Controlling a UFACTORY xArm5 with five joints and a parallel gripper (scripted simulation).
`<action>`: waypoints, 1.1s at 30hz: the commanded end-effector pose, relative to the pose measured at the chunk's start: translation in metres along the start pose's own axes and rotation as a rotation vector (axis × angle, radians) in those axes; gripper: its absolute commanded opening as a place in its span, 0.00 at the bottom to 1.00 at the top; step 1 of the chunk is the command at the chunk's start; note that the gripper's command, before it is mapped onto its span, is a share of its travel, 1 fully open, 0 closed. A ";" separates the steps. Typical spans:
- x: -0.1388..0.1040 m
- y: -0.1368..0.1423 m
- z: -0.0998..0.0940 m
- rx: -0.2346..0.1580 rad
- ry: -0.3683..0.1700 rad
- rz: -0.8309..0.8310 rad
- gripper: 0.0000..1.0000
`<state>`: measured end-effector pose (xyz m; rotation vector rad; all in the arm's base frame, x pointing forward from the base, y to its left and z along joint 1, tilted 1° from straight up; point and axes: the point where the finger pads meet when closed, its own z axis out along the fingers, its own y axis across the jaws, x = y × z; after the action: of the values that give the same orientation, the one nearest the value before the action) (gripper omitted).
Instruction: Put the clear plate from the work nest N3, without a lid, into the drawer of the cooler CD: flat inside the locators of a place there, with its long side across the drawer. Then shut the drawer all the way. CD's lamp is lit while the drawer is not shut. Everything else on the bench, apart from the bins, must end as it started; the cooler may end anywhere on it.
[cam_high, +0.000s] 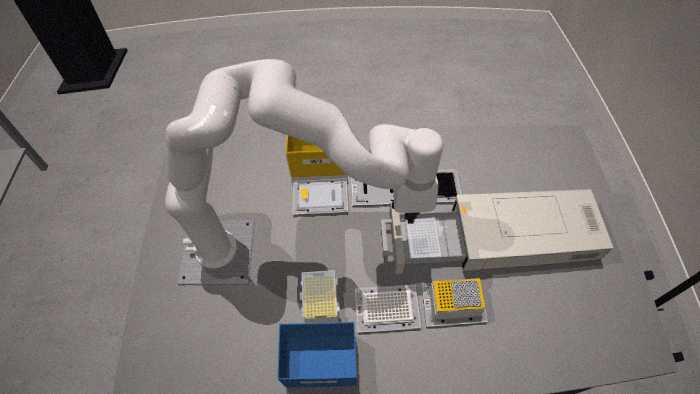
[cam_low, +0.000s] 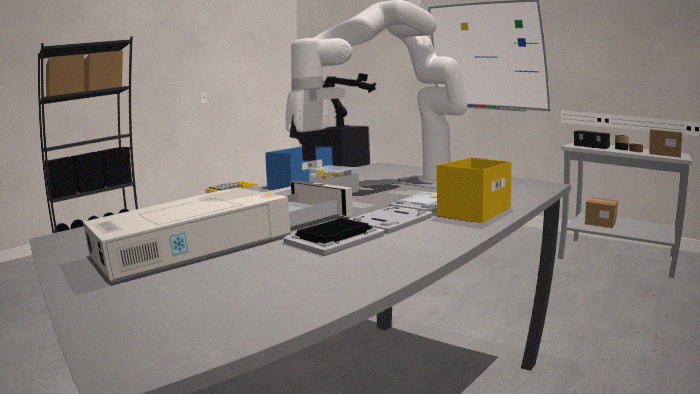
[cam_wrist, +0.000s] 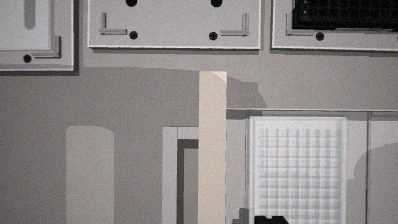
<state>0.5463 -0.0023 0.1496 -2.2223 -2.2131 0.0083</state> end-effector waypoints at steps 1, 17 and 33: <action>0.000 -0.028 0.001 -0.016 0.017 0.000 0.00; 0.000 -0.097 0.013 -0.016 0.017 0.000 0.00; 0.000 -0.106 0.014 -0.016 0.017 0.000 0.00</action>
<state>0.4392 -0.0016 0.1344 -2.2278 -2.2185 -0.0037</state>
